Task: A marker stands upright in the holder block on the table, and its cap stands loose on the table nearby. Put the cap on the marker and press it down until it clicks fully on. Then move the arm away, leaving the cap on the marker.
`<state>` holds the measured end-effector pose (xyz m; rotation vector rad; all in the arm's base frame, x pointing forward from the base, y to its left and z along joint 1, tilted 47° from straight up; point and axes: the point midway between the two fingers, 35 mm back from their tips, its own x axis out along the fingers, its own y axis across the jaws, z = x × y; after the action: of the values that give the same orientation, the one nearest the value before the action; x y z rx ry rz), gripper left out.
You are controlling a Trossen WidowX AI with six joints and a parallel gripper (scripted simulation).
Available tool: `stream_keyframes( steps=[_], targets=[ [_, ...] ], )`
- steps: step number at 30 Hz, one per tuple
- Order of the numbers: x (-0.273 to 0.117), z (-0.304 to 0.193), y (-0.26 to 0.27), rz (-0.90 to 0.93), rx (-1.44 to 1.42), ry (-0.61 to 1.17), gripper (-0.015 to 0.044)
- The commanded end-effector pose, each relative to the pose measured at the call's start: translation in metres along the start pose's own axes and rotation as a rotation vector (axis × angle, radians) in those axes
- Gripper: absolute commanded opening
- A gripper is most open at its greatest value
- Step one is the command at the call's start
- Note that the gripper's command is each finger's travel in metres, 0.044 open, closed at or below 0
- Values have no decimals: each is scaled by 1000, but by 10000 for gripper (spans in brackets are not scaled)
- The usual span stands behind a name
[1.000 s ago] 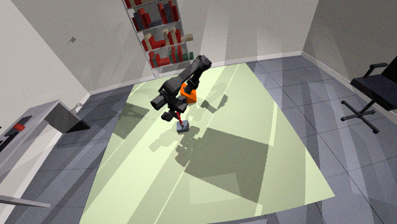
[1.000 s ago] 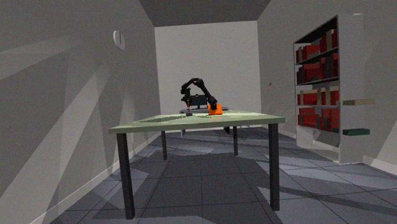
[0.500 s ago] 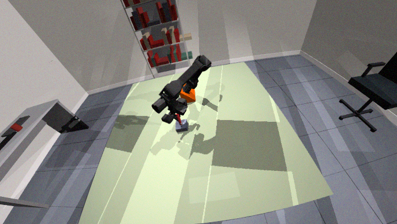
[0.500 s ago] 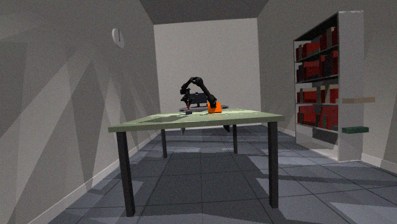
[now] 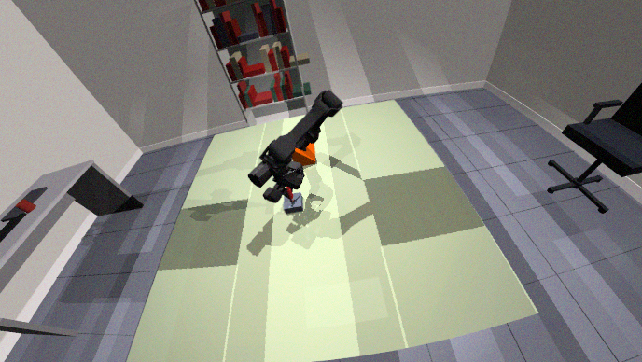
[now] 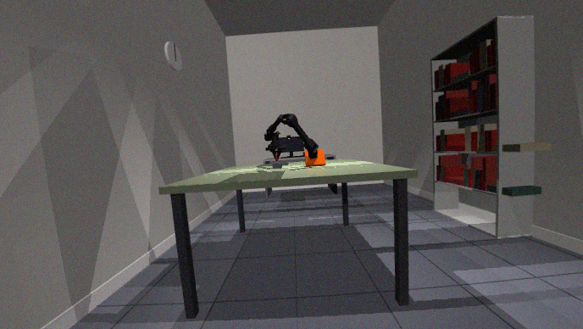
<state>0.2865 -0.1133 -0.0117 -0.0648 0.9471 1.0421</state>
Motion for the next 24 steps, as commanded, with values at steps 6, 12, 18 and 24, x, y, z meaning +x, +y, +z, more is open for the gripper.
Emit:
stream_keyframes(
  steps=[6,12,18,24],
  targets=[
    [2,0,1,2,5,-3,0],
    [1,0,1,3,2,0,53],
    [1,0,1,3,2,0,210],
    [1,0,1,3,2,0,368]
  ],
)
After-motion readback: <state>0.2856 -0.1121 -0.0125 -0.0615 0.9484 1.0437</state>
